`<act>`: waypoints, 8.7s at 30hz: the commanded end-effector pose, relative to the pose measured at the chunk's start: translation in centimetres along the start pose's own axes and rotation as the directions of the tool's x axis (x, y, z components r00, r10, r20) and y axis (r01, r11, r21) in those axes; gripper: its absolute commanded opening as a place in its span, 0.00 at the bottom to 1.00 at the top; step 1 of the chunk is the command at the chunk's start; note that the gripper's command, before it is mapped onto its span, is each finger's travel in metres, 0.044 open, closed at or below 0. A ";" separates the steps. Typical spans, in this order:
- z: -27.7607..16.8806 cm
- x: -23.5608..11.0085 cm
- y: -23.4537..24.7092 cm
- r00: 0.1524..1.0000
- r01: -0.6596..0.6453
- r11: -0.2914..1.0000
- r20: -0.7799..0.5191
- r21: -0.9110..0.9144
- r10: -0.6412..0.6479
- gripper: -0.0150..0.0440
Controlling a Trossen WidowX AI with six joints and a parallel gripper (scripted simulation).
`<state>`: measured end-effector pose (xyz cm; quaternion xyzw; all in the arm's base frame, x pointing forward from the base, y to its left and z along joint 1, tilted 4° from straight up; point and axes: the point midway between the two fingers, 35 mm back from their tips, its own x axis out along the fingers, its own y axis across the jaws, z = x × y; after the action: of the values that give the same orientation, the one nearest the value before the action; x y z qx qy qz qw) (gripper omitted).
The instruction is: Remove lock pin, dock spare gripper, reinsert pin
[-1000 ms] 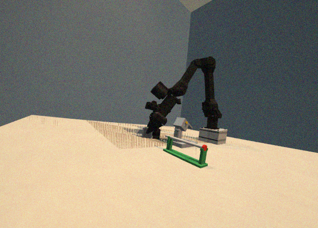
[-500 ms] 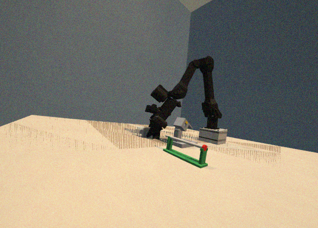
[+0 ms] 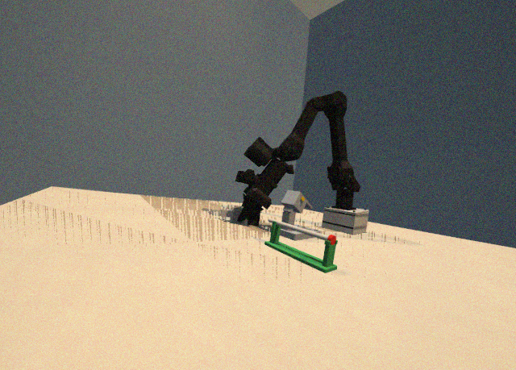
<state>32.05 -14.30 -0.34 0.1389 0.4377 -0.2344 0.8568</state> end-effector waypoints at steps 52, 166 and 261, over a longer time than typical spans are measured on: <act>2.5 -9.5 0.1 0.983 -0.069 0.997 -0.170 0.039 0.075 0.25; -5.7 -16.3 7.0 0.258 -0.083 0.474 -0.440 0.877 0.860 0.25; -4.5 -24.3 5.8 0.361 -0.039 0.435 -0.394 0.899 0.845 1.00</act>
<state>19.71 -0.72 16.37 0.7116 0.5727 -0.0114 0.4068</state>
